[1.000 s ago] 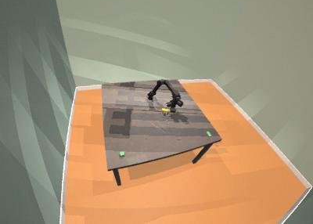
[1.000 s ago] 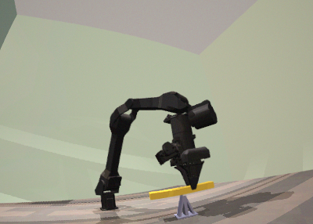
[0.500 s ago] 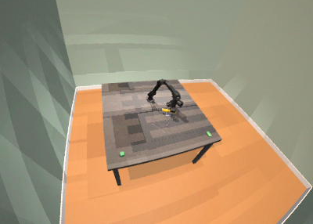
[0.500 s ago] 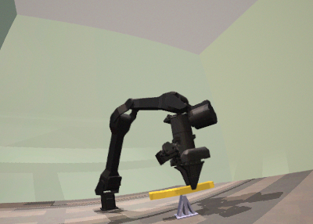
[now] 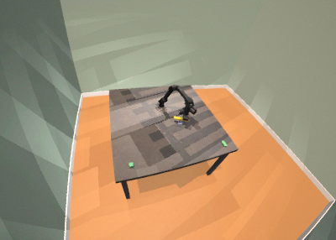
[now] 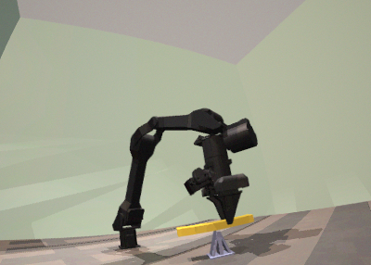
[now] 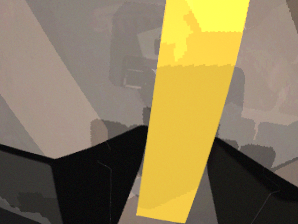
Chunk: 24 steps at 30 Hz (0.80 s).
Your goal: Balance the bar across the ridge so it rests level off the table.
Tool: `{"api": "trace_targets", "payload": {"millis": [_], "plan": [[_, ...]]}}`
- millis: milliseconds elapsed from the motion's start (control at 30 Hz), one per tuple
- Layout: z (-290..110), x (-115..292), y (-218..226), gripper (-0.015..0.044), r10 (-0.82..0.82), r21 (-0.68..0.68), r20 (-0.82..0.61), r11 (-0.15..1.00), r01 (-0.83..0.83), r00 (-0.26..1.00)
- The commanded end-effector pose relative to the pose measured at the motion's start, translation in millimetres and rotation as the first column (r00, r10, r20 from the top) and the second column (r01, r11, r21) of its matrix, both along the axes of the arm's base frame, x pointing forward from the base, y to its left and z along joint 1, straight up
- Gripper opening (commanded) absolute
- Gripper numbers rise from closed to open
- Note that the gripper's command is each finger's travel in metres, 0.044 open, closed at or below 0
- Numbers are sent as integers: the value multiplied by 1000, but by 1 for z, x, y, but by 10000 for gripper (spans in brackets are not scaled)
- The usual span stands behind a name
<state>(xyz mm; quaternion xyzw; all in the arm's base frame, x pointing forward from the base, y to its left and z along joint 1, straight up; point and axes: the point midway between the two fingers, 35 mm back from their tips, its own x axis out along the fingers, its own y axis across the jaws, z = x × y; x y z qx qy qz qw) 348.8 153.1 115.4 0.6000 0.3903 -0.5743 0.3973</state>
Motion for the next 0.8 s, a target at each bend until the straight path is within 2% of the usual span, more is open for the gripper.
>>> {"api": "trace_targets", "payload": {"millis": [0, 400, 700, 767], "plan": [[0, 0, 0, 173, 0, 0, 0, 1000, 0, 1000], [0, 0, 0, 185, 0, 0, 0, 1000, 0, 1000], [0, 0, 0, 421, 0, 0, 0, 1000, 0, 1000], [0, 0, 0, 440, 0, 0, 0, 1000, 0, 1000]]}}
